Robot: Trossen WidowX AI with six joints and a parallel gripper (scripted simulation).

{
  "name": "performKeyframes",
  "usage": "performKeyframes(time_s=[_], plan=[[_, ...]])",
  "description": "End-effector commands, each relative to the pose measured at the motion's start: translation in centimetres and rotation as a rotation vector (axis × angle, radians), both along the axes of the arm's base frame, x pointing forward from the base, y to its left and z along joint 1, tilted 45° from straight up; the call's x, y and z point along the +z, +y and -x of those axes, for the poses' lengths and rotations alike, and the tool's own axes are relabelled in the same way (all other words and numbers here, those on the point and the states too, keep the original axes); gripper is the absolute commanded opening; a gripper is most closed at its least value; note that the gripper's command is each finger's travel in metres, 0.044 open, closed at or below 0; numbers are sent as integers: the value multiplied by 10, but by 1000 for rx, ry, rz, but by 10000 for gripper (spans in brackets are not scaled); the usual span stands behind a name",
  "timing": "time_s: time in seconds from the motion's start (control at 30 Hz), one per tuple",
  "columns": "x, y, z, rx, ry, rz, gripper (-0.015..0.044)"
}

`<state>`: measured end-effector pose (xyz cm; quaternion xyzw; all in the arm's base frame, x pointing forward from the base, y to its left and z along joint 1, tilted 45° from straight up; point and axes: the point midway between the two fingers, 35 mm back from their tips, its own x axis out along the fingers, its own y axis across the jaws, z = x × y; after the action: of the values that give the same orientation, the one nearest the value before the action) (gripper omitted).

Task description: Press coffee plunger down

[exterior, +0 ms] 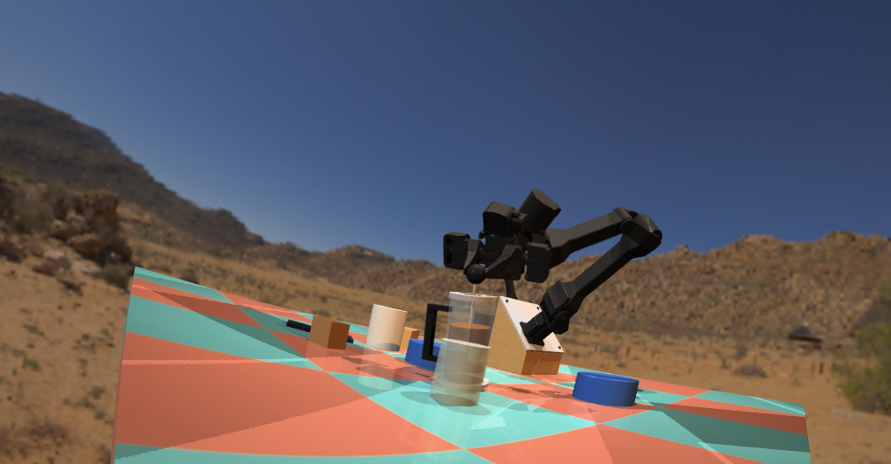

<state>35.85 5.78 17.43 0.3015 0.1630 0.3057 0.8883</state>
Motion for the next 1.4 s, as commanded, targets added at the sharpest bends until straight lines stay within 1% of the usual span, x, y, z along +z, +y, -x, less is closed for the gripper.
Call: performKeyframes(time_s=[0.0, 0.67, 1.07, 1.23, 1.37], plan=[[-3, 3, 0, 13, 14, -7, 126], [-1, 0, -1, 4, 3, -2, 126], [-1, 0, -1, 4, 3, -2, 440], [4, -5, -1, 4, 1, 3, 440], [27, -33, 5, 7, 14, 5, 440]])
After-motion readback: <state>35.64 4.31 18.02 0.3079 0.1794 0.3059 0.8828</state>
